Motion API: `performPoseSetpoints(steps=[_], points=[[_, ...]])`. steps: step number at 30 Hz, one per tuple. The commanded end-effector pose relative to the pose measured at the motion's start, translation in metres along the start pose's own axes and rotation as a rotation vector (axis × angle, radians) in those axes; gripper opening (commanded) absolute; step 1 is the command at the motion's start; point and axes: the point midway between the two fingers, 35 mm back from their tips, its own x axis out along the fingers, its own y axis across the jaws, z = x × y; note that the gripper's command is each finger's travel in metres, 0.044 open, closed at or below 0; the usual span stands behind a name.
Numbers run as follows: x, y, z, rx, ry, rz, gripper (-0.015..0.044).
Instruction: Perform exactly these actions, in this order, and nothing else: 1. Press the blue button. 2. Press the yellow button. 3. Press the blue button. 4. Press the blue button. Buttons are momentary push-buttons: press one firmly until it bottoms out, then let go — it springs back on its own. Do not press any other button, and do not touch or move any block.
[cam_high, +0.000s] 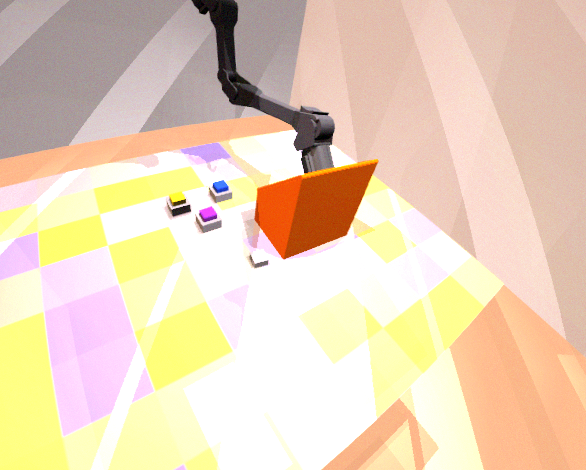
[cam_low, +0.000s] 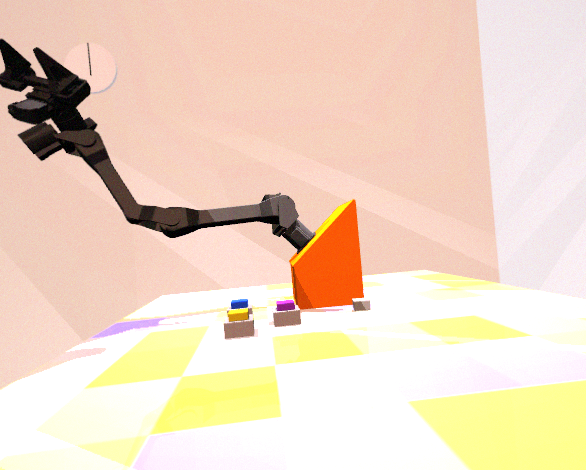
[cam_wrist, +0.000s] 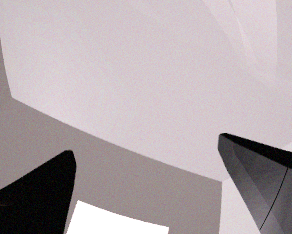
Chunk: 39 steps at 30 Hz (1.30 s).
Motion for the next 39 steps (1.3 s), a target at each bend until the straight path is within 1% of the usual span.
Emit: performPoseSetpoints(steps=[1, 4, 7, 9, 12, 17, 20, 23, 27, 31, 35, 39], points=[[-0.006, -0.013, -0.068, -0.355, -0.015, -0.006, 0.0400], [-0.004, -0.036, -0.106, -0.612, -0.039, -0.043, 0.0400], [0.004, -0.071, -0.134, -0.869, -0.060, -0.113, 0.0400], [0.012, -0.101, -0.146, -1.040, -0.070, -0.181, 0.0400], [0.025, -0.149, -0.151, -1.272, -0.078, -0.307, 0.0400], [0.040, -0.232, -0.129, -1.595, -0.062, -0.582, 0.0400], [0.041, -0.279, -0.102, -1.741, -0.034, -0.778, 0.0400], [0.034, -0.321, -0.068, -1.848, 0.009, -0.990, 0.0400], [0.011, -0.369, -0.017, -1.928, 0.092, -1.295, 0.0400], [-0.029, -0.408, 0.033, -1.926, 0.206, -1.616, 0.0400], [-0.083, -0.436, 0.076, -1.832, 0.354, -1.942, 0.0400], [-0.150, -0.456, 0.107, -1.633, 0.535, -2.251, 0.0400]])
